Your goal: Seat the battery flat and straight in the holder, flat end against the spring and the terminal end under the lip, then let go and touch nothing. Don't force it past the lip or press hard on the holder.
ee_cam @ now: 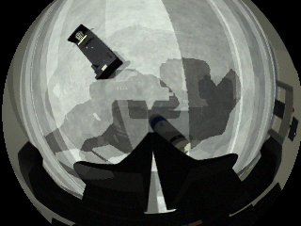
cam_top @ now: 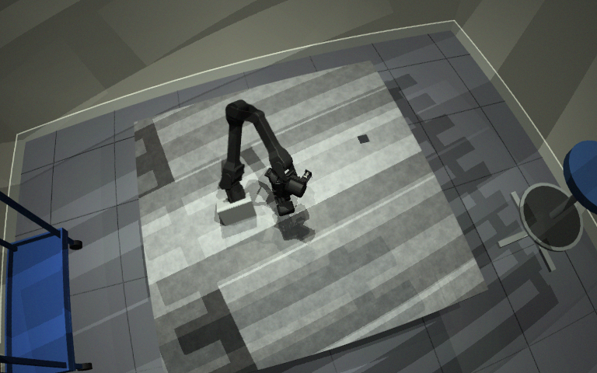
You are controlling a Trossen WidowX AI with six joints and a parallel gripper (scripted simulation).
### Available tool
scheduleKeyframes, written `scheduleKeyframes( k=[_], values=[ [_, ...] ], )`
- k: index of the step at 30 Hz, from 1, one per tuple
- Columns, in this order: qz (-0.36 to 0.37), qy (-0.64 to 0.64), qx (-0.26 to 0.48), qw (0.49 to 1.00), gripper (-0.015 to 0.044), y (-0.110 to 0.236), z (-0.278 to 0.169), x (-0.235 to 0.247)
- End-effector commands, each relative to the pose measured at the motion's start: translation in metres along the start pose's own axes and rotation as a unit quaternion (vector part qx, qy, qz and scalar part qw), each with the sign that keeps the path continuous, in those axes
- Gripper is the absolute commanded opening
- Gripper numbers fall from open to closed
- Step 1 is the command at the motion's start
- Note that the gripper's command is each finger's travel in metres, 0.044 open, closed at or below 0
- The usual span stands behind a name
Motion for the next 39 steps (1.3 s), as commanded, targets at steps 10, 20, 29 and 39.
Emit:
scheduleKeyframes(
  k=[10,20,29,39],
  values=[
    [-0.002,0.004,0.0,1.0,0.0,0.0,0.002,-0.022],
    [-0.001,0.001,0.0,1.0,0.0,0.01,0.002,-0.029],
    [-0.002,0.003,0.001,1.0,0.0,0.078,0.002,-0.031],
    [-0.001,0.0,-0.001,1.0,0.0,0.077,0.001,-0.032]
  ],
)
Point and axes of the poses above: the point midway between the two fingers, 35 mm back from their tips, its own y axis back along the fingers, its own x axis across the jaws, z = x × y, the point moved 10 cm from there along y, back along the fingers, and after that the axes turned 5 degrees about -y, right-handed, at the moved point
